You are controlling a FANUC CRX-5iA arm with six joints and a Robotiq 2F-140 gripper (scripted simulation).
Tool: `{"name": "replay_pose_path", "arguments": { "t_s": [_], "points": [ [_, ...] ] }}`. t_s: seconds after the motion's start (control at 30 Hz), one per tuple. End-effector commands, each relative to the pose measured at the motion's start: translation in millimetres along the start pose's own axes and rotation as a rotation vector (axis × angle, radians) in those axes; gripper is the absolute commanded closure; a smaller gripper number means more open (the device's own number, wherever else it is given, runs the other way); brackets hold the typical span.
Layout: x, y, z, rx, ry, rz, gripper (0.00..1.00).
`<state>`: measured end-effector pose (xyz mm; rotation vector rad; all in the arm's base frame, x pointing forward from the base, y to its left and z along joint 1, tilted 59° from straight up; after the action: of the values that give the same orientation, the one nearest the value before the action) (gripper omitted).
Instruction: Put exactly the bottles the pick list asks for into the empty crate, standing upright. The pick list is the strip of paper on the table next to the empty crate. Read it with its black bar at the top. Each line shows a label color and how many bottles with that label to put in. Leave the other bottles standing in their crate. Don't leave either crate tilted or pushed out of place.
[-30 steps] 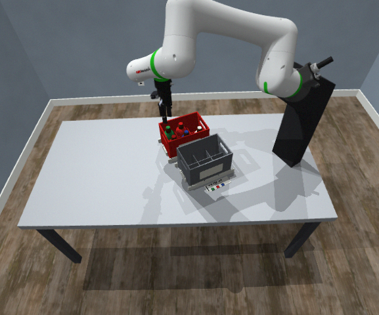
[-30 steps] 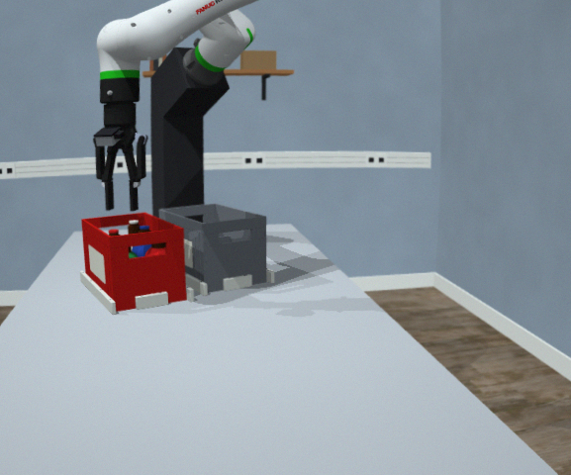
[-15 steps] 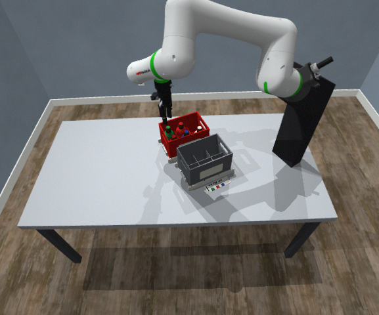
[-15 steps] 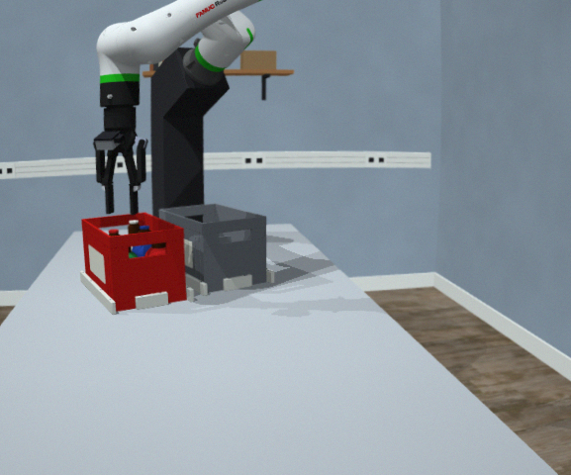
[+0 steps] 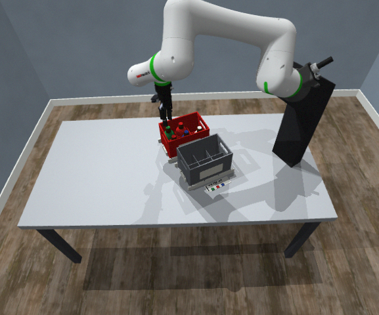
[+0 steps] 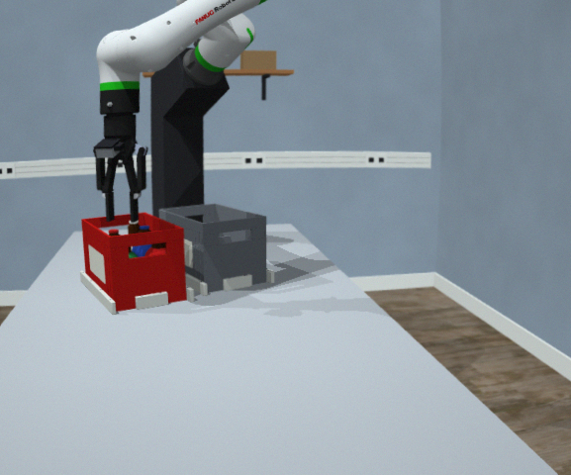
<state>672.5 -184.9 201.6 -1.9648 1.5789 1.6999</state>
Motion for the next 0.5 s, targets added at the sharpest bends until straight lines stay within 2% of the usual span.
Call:
{"name": "replay_pose_path", "arguments": {
  "t_s": [0.0,0.47],
  "points": [
    [0,-4,-1,0.002,0.001,0.001,0.56],
    [0,-20,-1,0.002,0.001,0.001,0.56]
  ]
}}
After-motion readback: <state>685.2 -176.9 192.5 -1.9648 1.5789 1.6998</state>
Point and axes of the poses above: the point where the finger pads meet when closed, its own y axis back along the fingers, its own x axis across the jaws, z = x × y, the point moved 7 cm from there along y, back along the fingers, and after that the axes turned 10 degrees about -y, right-handed, at the moved point
